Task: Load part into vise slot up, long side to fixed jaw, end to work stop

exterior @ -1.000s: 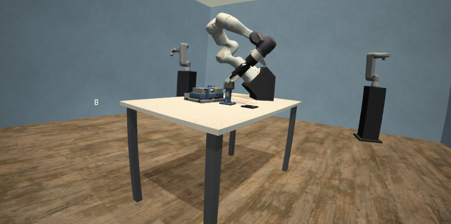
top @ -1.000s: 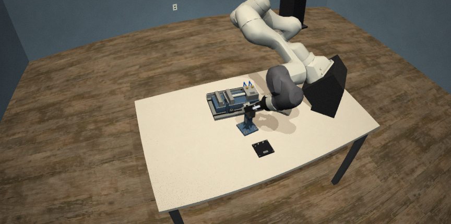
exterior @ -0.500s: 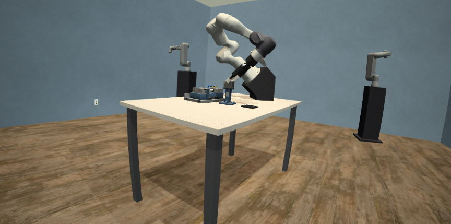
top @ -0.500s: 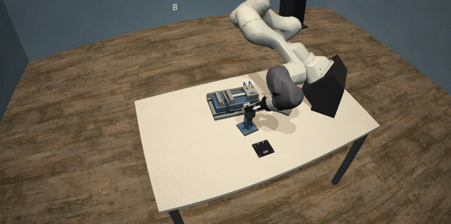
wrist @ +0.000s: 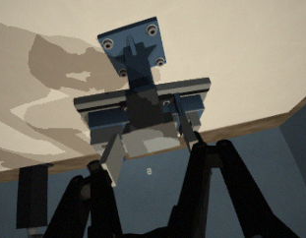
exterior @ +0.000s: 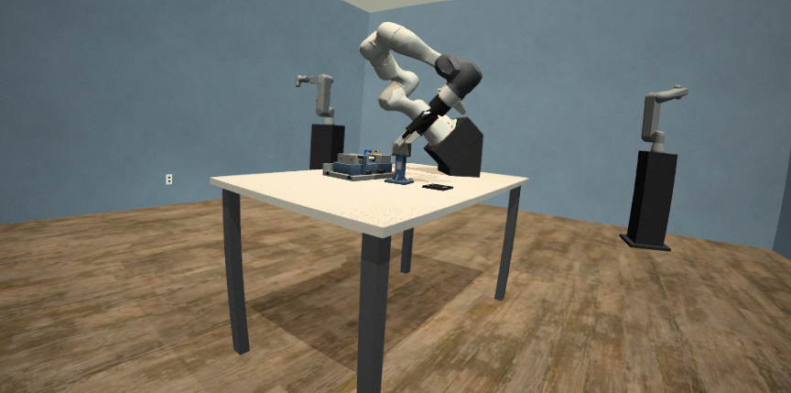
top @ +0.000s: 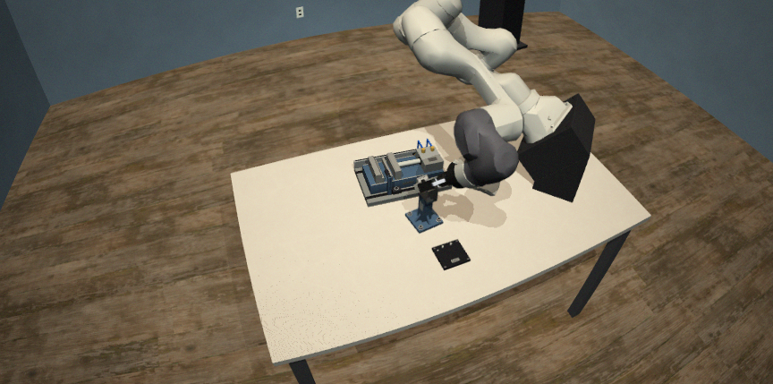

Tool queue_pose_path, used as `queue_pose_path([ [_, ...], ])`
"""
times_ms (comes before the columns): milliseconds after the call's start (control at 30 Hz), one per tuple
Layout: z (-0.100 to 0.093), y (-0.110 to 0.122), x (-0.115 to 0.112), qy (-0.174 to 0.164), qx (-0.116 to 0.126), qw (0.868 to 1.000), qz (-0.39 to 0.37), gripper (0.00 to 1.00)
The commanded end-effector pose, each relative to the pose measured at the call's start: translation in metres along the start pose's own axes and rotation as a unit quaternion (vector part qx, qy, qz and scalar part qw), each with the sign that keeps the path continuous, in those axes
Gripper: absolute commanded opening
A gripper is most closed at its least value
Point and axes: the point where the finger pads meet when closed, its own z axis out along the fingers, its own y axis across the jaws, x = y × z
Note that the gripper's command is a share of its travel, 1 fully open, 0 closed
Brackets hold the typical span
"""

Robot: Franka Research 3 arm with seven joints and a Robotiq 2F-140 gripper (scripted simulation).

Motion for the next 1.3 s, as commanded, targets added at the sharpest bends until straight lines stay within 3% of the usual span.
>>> queue_pose_path([
  [0,0.0004,0.001,0.0017,0.009,-0.001,1.0,0.001,0.51],
  [900,0.0007,0.0011,-0.0015,0.07,-0.001,0.998,0.001,0.51],
  [1267,0.0011,0.0011,-0.0036,0.112,-0.001,0.994,0.001,0.51],
])
